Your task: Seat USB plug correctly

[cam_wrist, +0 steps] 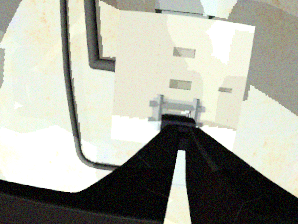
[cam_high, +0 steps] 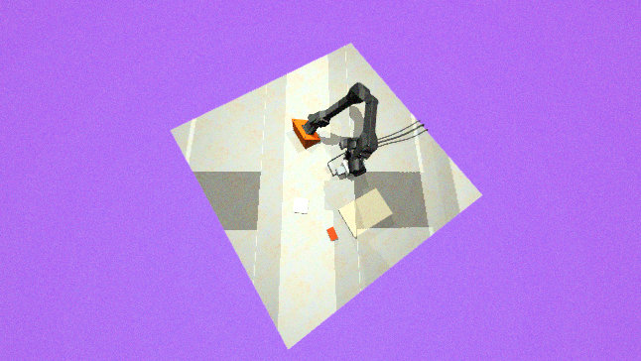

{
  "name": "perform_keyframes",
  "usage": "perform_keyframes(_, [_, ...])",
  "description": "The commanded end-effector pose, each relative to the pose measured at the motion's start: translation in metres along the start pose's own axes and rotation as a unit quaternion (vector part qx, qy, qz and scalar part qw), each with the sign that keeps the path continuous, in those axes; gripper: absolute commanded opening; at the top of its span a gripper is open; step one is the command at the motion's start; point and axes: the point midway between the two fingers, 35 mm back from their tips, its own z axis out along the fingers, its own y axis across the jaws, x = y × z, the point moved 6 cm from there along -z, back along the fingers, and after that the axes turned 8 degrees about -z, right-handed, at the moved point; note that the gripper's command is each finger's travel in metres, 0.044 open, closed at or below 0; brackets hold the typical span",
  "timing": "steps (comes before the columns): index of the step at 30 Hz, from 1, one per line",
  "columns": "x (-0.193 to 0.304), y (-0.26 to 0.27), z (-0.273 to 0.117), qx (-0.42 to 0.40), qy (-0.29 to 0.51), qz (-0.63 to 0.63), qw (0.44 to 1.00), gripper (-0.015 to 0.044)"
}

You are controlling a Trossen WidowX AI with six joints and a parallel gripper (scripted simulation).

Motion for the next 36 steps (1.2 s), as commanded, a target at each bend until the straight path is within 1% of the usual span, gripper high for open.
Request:
perform_keyframes(1, [0.0002,-0.0006,0.0005,0.002,-0.001,-0.003,1.000,0.0000])
perform_keyframes(36, [0.0007,-0.0005,0.0047,0.002,-0.001,-0.003,1.000,0.0000])
